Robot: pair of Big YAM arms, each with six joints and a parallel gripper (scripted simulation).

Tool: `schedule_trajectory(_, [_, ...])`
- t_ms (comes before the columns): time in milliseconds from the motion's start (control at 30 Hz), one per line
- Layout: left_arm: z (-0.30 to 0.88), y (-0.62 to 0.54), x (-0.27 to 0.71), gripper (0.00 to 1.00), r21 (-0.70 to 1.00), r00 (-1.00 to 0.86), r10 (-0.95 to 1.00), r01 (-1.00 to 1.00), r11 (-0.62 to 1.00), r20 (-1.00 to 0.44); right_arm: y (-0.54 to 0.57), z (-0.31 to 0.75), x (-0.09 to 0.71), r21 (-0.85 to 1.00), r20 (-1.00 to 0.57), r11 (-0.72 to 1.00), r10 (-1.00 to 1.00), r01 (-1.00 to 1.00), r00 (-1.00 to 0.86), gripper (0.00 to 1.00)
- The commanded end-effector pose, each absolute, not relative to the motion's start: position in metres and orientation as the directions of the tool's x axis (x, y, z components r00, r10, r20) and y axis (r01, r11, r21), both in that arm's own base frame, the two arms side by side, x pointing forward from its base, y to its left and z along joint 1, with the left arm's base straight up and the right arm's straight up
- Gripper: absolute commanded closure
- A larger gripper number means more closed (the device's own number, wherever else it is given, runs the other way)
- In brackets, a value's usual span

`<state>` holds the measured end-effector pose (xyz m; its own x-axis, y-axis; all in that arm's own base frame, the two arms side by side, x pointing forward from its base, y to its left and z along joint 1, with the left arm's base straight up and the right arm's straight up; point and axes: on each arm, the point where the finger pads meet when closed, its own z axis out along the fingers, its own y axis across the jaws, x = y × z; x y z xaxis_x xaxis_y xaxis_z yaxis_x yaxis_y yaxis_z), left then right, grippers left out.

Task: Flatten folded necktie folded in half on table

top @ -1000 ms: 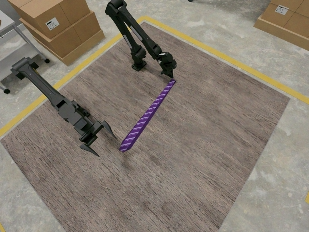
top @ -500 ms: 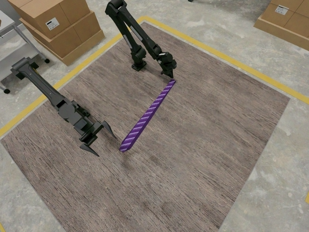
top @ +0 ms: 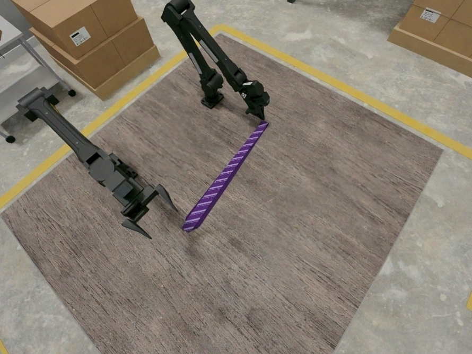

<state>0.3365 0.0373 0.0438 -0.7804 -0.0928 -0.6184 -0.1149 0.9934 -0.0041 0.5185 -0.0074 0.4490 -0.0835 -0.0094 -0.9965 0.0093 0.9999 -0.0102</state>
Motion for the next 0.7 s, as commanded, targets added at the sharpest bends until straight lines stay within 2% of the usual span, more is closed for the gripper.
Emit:
schedule_trajectory(0, [0.051, 0.039, 0.347, 0.96, 0.0, -0.761, -0.085, -0.111, 0.994, -0.643, 0.0, 0.481, 0.521, 0.001, -1.0, 1.0, 0.001, -0.001, -0.021, 0.0])
schedule_trajectory(667, [0.037, 0.039, 0.347, 0.96, 0.0, -0.761, -0.085, -0.111, 0.994, -0.643, 0.0, 0.481, 0.521, 0.001, -1.0, 1.0, 0.001, -0.001, -0.021, 0.0])
